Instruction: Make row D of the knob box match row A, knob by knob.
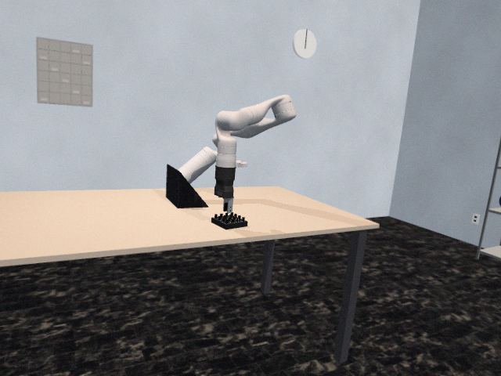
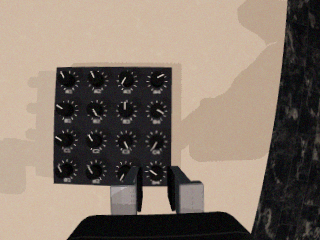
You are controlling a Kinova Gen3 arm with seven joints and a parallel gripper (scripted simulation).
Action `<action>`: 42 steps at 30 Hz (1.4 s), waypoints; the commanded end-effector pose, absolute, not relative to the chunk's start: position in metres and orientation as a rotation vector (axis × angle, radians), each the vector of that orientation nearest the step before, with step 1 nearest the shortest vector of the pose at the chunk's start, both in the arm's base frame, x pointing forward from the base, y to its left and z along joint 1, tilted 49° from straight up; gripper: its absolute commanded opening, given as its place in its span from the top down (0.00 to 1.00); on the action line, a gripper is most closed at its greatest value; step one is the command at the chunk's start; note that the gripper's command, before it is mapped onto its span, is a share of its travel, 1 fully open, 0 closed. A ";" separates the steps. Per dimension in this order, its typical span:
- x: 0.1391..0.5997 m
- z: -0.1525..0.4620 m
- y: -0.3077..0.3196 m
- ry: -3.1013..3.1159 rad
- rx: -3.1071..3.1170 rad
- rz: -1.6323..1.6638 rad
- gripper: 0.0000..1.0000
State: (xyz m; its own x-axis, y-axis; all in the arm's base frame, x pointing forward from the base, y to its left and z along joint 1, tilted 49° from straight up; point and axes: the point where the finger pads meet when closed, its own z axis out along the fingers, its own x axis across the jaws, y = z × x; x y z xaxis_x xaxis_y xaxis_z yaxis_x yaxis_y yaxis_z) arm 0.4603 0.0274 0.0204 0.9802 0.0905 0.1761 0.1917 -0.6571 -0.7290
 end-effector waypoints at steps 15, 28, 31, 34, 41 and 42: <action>0.463 0.007 0.042 -0.204 -2.293 -0.167 0.54; 0.463 0.004 0.044 -0.205 -2.293 -0.168 0.54; 0.463 0.004 0.044 -0.205 -2.293 -0.168 0.54; 0.463 0.004 0.044 -0.205 -2.293 -0.168 0.54; 0.463 0.004 0.044 -0.205 -2.293 -0.168 0.54; 0.463 0.004 0.044 -0.205 -2.293 -0.168 0.54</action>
